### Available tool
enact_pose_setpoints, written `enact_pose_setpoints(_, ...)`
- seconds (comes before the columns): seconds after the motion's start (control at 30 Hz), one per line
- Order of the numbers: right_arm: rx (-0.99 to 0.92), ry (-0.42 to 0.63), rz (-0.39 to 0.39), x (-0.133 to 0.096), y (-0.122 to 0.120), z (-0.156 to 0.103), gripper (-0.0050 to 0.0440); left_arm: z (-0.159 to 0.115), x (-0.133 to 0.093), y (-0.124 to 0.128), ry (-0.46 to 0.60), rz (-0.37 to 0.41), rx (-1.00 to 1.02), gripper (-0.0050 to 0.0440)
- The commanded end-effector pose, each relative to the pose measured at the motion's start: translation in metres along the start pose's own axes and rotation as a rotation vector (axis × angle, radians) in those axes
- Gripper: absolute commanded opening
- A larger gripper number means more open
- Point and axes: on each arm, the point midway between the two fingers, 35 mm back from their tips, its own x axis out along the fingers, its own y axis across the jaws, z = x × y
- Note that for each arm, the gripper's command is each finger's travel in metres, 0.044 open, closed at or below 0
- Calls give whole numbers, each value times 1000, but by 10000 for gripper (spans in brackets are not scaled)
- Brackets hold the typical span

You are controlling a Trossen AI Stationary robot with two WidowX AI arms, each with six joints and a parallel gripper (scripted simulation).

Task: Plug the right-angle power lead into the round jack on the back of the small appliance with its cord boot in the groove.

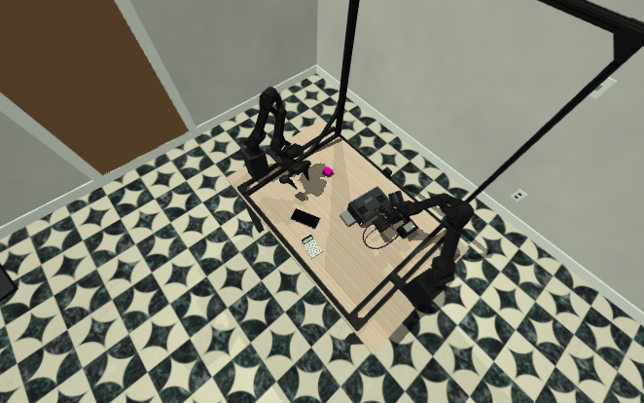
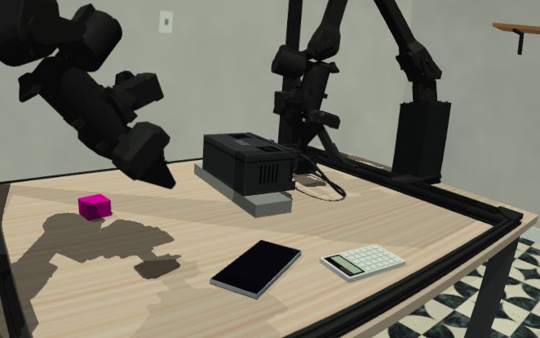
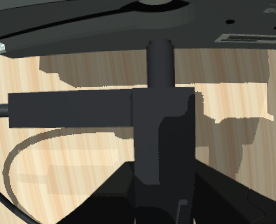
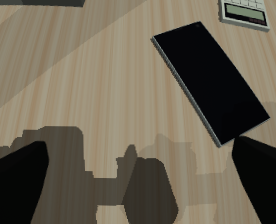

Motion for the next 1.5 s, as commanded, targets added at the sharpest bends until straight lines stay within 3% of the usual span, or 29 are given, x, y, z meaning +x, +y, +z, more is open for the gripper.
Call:
enact_pose_setpoints(0.0,-4,-2,-2,0,0,0,400,1,1,1,-1,-8,-10,0)
enact_pose_setpoints(0.9,-4,-2,-2,0,0,0,400,0,2,8,1,-267,-82,0)
enact_pose_setpoints(1.47,-4,-2,-2,0,0,0,400,0,3,9,-1,-292,-85,0)
